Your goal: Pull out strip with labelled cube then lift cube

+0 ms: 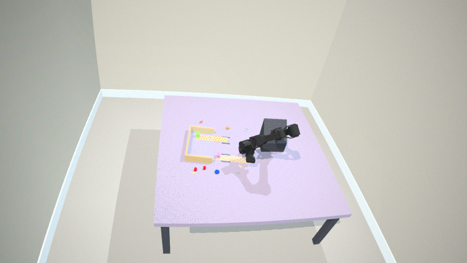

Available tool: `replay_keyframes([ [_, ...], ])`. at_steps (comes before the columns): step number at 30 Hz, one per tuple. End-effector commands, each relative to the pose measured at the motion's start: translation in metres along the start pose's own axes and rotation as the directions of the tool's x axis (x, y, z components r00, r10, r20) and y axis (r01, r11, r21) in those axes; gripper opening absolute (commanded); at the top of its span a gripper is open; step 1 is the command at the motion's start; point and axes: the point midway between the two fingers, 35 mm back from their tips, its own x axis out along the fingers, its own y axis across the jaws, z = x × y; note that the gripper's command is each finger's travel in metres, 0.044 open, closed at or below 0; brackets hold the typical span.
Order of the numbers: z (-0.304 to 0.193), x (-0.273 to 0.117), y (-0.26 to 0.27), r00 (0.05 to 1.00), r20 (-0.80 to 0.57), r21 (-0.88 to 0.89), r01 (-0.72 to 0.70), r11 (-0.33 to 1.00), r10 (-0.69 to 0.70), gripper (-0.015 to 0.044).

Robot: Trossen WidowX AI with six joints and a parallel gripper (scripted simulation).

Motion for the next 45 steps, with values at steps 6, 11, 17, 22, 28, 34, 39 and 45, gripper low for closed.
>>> replay_keyframes([
  [6,-0.01,0.005,-0.002,0.999,-0.033,0.006,0.006,1.0,-0.006,0.0],
  [11,-0.01,0.005,-0.002,0.999,-0.033,0.006,0.006,1.0,-0.006,0.0],
  [17,0.002,-0.015,-0.001,1.0,-0.012,0.001,0.006,1.0,-0.006,0.0],
  [22,0.003,-0.042,0.0,0.999,-0.031,0.005,0.008,1.0,-0.008,0.0],
  [28,0.021,-0.041,-0.001,0.999,-0.031,0.084,0.01,0.996,-0.008,0.0105],
  [34,0.047,-0.044,-0.003,1.0,-0.03,0.103,0.011,0.995,-0.008,0.0263],
  [39,0.068,-0.046,-0.005,1.0,-0.029,0.102,0.011,0.995,-0.008,0.0394],
  [45,0.094,-0.049,-0.007,1.0,-0.028,0.101,0.011,0.995,-0.008,0.044],
])
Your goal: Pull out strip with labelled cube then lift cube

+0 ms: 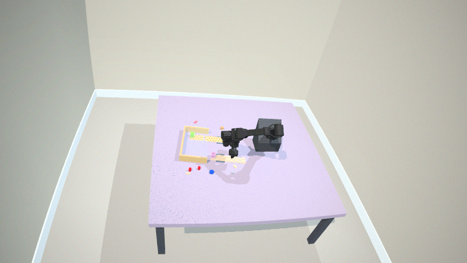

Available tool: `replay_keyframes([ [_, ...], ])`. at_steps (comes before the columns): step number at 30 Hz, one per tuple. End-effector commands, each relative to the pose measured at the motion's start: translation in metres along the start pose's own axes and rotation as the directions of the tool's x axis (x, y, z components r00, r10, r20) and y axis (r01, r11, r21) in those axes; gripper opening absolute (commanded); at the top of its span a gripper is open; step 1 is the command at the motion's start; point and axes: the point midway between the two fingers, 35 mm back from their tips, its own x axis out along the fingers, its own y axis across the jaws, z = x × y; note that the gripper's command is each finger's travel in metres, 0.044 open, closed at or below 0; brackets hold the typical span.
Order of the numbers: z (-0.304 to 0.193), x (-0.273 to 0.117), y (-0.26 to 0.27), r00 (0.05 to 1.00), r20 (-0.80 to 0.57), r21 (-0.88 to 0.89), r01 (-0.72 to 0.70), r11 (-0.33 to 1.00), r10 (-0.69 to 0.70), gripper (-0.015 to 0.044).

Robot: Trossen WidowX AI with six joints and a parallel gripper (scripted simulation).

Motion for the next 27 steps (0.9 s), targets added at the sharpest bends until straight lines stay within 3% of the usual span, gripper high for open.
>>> replay_keyframes([
  [1,0.014,-0.001,0.0,1.0,-0.005,-0.002,-0.003,1.0,0.003,0.044],
  [27,0.128,-0.013,0.007,1.0,0.0,-0.006,-0.002,1.0,0.002,0.044],
])
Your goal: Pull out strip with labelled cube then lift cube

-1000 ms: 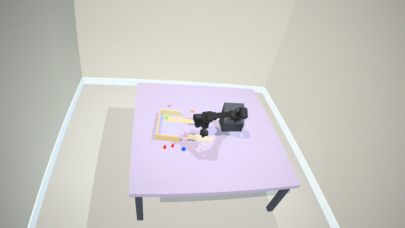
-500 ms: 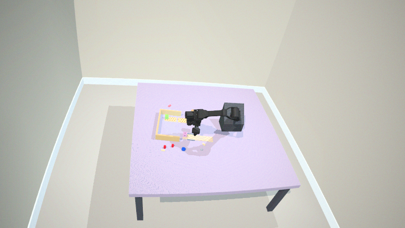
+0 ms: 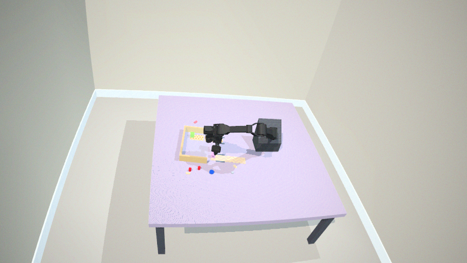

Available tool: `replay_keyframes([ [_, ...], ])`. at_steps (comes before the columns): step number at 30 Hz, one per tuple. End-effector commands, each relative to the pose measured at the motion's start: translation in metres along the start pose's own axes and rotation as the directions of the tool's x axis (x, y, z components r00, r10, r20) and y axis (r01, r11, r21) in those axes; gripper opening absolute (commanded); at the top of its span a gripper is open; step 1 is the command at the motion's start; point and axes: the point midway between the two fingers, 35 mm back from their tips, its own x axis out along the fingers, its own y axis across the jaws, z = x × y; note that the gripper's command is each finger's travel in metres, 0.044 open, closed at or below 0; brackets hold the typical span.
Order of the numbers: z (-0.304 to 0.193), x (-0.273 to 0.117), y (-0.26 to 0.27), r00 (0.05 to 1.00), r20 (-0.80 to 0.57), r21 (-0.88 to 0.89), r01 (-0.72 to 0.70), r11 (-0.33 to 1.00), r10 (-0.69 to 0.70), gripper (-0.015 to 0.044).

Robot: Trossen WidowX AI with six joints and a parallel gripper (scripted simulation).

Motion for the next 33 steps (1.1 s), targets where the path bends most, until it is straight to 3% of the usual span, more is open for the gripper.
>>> replay_keyframes([
  [1,0.011,0.002,0.001,1.0,-0.007,-0.002,-0.003,1.0,0.003,0.044],
  [9,0.011,0.012,0.001,1.0,-0.007,-0.002,-0.003,1.0,0.003,0.025],
  [33,0.011,0.051,0.002,1.0,-0.007,-0.002,-0.004,1.0,0.004,0.025],
])
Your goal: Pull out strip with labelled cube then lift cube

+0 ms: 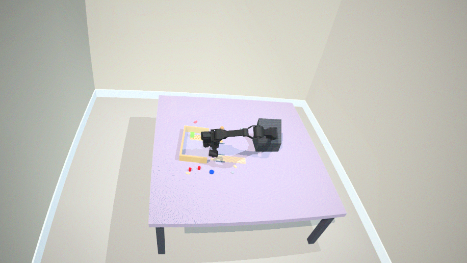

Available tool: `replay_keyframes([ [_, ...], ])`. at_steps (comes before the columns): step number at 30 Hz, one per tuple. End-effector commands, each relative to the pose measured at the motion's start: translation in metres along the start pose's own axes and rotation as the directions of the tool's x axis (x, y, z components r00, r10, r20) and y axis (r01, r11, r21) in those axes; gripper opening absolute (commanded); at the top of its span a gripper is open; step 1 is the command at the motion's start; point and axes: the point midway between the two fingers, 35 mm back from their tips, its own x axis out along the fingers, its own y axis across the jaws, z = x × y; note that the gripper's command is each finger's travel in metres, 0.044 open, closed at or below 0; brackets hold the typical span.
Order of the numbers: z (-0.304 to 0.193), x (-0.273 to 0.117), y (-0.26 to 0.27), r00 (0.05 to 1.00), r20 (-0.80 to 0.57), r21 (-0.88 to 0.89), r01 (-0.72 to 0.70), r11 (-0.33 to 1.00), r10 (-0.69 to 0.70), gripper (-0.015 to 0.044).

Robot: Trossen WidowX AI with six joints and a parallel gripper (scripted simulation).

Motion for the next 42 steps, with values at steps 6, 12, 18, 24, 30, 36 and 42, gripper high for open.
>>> replay_keyframes([
  [6,-0.002,0.012,0.0,1.0,-0.006,0.004,0.0,1.0,0.0,0.025],
  [12,-0.001,0.01,0.0,1.0,-0.004,0.0,-0.001,1.0,0.001,0.0138],
  [18,-0.001,0.01,0.0,1.0,-0.004,0.0,-0.001,1.0,0.001,0.0079],
  [24,-0.012,0.0,-0.006,1.0,-0.005,0.002,0.001,1.0,-0.001,0.0],
  [30,-0.032,-0.017,-0.016,1.0,-0.006,0.004,0.003,1.0,-0.003,0.0],
  [36,-0.052,-0.031,-0.026,1.0,-0.008,0.006,0.003,1.0,-0.003,0.0],
  [42,-0.062,-0.033,-0.031,1.0,-0.009,0.006,0.003,1.0,-0.003,0.0],
])
